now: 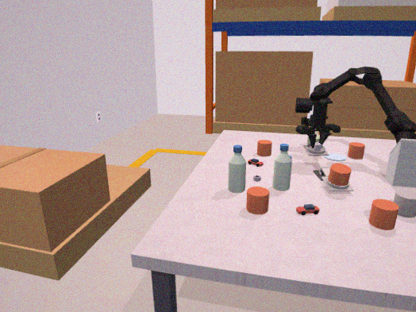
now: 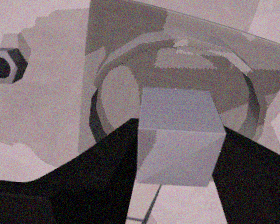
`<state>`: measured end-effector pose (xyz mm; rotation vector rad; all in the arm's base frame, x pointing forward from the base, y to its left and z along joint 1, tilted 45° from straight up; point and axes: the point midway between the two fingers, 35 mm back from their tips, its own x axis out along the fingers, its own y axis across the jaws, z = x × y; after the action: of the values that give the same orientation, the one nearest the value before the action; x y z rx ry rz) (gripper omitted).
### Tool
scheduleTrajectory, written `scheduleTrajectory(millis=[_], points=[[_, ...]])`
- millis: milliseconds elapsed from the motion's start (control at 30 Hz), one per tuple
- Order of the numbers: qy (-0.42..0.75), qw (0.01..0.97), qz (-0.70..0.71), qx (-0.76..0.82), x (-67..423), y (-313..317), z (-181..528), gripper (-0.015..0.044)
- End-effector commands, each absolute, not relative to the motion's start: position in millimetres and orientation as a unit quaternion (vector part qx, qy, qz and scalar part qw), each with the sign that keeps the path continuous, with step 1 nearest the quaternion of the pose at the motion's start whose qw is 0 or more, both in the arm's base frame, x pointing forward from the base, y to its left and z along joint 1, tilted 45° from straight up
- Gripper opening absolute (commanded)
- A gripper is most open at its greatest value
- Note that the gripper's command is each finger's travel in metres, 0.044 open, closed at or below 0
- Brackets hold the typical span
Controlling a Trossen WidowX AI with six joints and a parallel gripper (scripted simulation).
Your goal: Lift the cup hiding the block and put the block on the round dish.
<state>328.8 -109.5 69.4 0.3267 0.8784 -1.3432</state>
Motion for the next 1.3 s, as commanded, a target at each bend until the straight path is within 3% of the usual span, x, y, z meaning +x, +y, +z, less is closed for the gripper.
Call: scheduleTrajectory(millis=[0, 600, 1267], points=[[0.39, 0.685, -0.598, 0.148, 332.6, -97.4, 80.6, 0.0], [0.391, 0.684, -0.598, 0.149, 330.5, -47.0, 134.0, 0.0], [0.406, 0.683, -0.585, 0.163, 255.4, -164.3, 146.2, 0.0]])
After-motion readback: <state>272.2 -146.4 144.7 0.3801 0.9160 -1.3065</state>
